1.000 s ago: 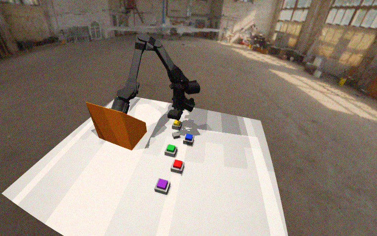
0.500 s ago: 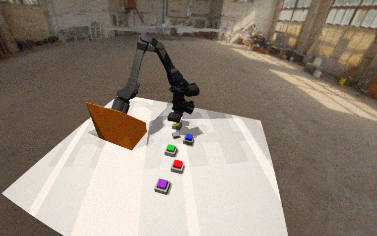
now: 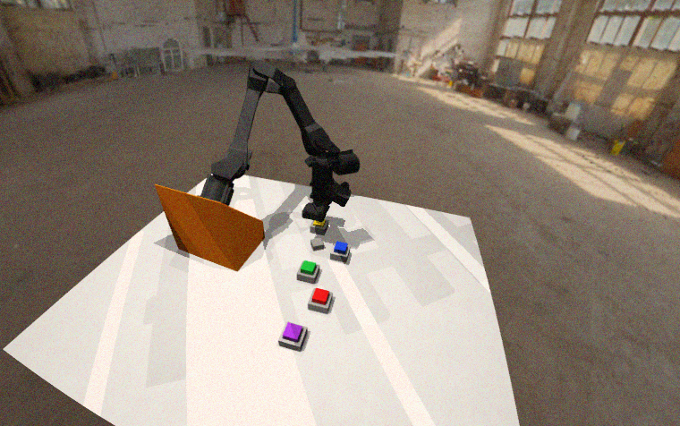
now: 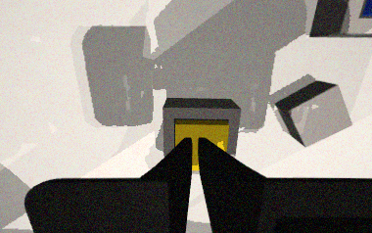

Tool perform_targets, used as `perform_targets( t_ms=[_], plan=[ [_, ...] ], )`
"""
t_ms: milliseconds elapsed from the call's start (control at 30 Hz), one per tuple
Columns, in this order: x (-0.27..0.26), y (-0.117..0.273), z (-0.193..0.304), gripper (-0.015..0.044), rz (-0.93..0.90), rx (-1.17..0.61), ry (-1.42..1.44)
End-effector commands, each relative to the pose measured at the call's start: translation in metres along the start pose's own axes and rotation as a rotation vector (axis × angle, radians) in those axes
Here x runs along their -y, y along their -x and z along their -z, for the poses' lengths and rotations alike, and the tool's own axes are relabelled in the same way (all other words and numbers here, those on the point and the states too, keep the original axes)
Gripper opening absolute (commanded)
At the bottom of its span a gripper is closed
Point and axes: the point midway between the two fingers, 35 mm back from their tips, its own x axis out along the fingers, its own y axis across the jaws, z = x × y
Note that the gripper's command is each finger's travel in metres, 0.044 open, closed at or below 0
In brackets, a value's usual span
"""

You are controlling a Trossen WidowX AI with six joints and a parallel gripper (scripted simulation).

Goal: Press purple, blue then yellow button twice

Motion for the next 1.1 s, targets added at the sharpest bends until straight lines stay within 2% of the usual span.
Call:
perform_targets(
  t_ms=[0,67,267,1067],
  plan=[
    [0.001,0.010,0.000,0.0020,0.004,-0.002,-0.003],
    [0.003,0.029,0.002,0.0020,0.010,-0.007,-0.010],
    [0.003,0.031,0.002,0.0020,0.010,-0.007,-0.011],
    [0.003,-0.002,0.002,0.0020,0.009,-0.008,-0.012]
  ],
)
